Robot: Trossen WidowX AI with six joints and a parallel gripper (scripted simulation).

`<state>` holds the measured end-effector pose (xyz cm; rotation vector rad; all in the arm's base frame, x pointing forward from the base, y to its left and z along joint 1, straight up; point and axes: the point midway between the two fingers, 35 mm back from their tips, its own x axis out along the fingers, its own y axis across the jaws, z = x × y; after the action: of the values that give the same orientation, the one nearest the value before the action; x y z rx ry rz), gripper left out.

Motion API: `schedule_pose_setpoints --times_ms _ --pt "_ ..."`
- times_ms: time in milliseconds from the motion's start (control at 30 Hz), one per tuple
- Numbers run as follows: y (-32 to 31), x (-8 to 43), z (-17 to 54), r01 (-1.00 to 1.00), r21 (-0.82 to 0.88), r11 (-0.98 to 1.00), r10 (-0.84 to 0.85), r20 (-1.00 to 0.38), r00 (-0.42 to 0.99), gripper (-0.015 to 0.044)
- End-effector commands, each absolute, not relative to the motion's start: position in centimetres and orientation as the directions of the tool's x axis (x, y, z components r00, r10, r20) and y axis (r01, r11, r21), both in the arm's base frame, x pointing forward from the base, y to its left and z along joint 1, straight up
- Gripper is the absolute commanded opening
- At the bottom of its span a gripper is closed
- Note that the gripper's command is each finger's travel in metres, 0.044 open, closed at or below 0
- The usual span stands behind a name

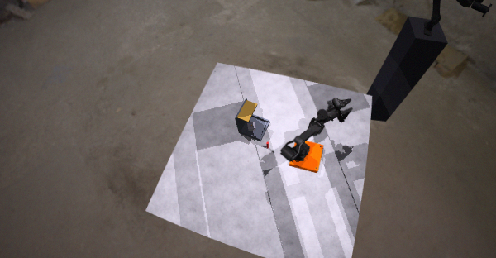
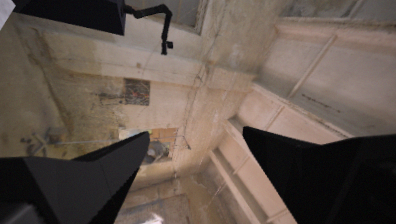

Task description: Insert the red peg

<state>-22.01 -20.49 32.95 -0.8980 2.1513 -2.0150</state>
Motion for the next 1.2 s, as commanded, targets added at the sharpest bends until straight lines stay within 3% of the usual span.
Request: schedule_pose_setpoints --times_ms 0,567,1167 --pt "-21.9 -20.9 32.3 -0.292 -0.948 -0.123 -0.515 0.313 -0.798 0.044" --pt "-26.8 -15.7 29.8 0.159 -0.913 -0.375 -0.75 0.197 -0.632 0.044" --pt "-30.1 -8.8 26.8 0.681 -0.656 -0.325 -0.922 0.059 -0.383 0.044"
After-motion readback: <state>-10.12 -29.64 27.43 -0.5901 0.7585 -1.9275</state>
